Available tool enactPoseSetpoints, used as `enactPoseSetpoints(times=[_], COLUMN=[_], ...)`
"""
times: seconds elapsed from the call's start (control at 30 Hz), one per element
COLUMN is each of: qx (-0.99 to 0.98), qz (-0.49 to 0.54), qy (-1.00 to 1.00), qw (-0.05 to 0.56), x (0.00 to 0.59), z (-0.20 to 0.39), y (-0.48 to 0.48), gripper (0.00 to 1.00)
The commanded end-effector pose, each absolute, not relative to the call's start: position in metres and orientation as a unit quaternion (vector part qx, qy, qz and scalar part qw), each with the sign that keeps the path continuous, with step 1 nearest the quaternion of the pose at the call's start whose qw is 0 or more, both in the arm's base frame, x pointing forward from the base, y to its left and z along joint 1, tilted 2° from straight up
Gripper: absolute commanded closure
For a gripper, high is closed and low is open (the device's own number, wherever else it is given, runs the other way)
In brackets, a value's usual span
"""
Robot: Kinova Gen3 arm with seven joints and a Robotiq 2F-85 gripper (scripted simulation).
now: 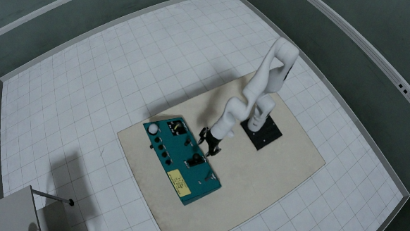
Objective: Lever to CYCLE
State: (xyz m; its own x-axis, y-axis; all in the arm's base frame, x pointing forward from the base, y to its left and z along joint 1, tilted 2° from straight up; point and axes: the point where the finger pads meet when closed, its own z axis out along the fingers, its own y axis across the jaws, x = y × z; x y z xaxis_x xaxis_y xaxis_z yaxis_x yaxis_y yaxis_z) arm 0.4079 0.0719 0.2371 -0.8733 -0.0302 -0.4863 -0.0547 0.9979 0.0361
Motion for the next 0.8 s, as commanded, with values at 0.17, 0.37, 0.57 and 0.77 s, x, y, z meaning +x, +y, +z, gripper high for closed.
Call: enactPoseSetpoints(times=[0.17, 0.37, 0.57, 0.77], qx=[-0.022, -0.022, -0.022, -0.022], qz=[0.025, 0.025, 0.025, 0.025], qy=[0.967, 0.967, 0.967, 0.967], qw=[0.252, 0.252, 0.252, 0.252], x=[0.4056, 0.4050, 0.4047, 0.4047], z=[0.2429, 0.2440, 0.2444, 0.2444], y=[0.0717, 0.0716, 0.0716, 0.0716], gripper=[0.23, 0.23, 0.23, 0.00])
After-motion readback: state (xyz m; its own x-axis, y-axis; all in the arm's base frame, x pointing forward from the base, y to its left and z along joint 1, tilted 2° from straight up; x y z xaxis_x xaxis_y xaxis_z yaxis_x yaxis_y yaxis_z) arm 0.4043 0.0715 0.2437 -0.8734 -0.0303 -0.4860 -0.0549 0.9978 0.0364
